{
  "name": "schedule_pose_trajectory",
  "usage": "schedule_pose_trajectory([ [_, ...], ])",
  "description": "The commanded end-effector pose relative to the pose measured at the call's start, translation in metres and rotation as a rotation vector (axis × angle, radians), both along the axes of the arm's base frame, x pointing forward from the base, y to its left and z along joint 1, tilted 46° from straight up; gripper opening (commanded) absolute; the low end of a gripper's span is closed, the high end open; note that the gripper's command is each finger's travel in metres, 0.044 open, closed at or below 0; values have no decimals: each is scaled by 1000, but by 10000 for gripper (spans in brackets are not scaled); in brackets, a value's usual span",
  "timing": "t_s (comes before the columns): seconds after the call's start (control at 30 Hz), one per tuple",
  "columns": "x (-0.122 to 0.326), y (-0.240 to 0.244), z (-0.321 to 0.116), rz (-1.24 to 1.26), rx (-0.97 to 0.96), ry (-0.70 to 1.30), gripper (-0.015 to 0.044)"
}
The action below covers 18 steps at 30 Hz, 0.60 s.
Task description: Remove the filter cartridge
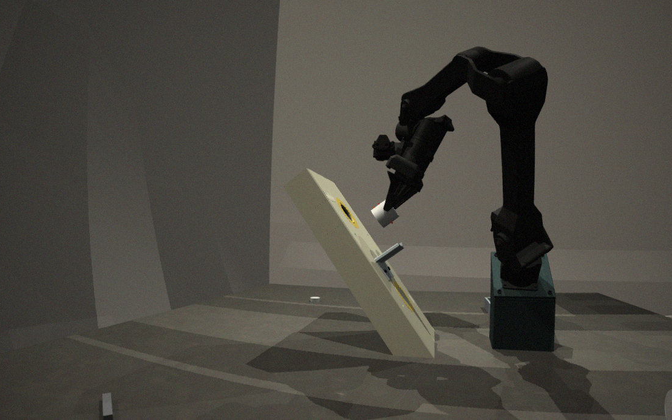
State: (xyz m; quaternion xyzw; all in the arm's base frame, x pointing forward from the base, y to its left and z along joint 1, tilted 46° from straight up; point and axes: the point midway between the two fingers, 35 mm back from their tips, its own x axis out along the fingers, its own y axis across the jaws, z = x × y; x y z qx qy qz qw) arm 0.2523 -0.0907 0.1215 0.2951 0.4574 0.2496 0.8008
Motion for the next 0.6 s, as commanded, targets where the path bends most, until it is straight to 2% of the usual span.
schedule_pose_trajectory([
  [0.0, -10, -16, 14, 1, 1, -3, 0],
  [0.2, -18, -28, 23, 3, 6, -6, 0],
  [0.57, -5, -62, -19, 3, 2, -9, 0],
])
